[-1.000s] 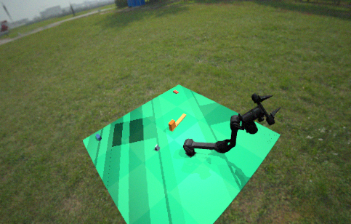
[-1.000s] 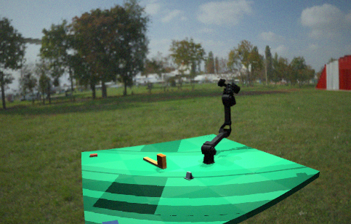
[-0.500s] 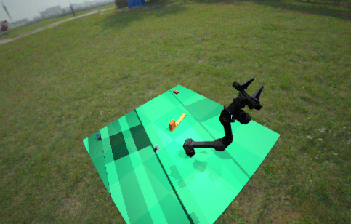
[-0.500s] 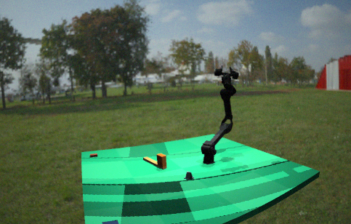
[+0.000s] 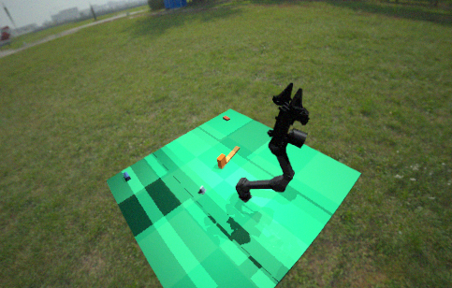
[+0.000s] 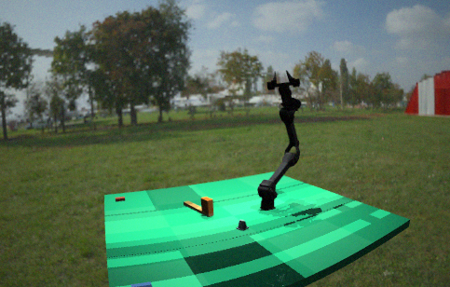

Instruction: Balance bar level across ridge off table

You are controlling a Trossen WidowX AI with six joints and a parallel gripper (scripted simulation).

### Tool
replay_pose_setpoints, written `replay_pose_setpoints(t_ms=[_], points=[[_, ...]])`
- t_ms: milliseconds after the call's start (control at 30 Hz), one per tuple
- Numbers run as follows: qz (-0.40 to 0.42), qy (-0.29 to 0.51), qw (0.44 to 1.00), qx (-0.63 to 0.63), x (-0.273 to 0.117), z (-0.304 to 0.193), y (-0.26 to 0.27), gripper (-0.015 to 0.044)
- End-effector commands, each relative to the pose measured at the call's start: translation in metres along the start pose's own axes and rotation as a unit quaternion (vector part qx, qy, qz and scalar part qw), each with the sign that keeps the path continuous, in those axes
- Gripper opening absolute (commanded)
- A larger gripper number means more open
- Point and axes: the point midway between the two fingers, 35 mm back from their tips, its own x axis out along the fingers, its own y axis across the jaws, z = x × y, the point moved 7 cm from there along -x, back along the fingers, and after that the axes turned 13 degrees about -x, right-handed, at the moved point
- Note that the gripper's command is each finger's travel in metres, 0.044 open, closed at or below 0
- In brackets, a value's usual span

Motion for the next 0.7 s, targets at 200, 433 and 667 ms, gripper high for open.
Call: replay_pose_setpoints(t_ms=[200, 433, 667], points=[[-0.053, 0.143, 0.984, -0.097, 0.002, -0.103, -0.039, 0.0315], [-0.095, 0.243, 0.957, -0.131, -0.008, -0.165, -0.076, 0.0315], [-0.138, 0.319, 0.919, -0.190, -0.028, -0.206, -0.114, 0.0315]])
